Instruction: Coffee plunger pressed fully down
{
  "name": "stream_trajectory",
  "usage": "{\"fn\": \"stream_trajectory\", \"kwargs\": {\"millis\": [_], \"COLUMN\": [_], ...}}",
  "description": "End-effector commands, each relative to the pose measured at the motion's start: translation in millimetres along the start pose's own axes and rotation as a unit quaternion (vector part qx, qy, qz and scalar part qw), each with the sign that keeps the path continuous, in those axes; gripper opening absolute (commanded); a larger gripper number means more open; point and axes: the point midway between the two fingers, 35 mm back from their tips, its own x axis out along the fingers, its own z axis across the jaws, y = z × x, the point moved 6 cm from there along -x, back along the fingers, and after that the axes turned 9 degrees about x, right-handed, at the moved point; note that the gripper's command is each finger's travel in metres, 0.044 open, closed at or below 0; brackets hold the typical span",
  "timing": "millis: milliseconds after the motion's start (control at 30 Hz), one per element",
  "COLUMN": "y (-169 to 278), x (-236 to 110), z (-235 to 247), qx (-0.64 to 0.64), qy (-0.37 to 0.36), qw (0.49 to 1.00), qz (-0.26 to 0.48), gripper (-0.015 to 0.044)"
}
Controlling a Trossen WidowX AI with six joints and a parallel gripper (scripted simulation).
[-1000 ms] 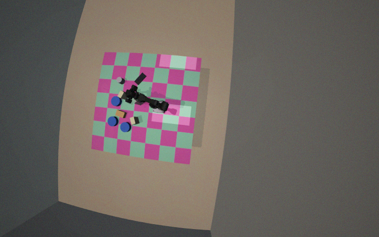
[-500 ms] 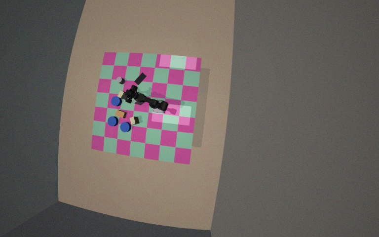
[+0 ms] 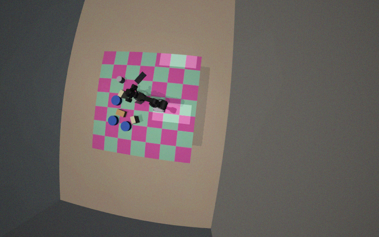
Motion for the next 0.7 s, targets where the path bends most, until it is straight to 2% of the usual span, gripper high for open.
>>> {"fn": "stream_trajectory", "kwargs": {"millis": [0, 533, 667], "y": [3.1, -0.5, -0.5], "x": [2.7, 1.1, 1.1], "z": [-0.5, 0.1, 0.1], "qx": [-0.005, 0.000, 0.000], "qy": [0.001, 0.000, 0.000], "qw": [1.000, 1.000, 1.000], "qz": [0.010, 0.000, 0.000], "gripper": [0.0119, 0.0119, 0.0224]}}
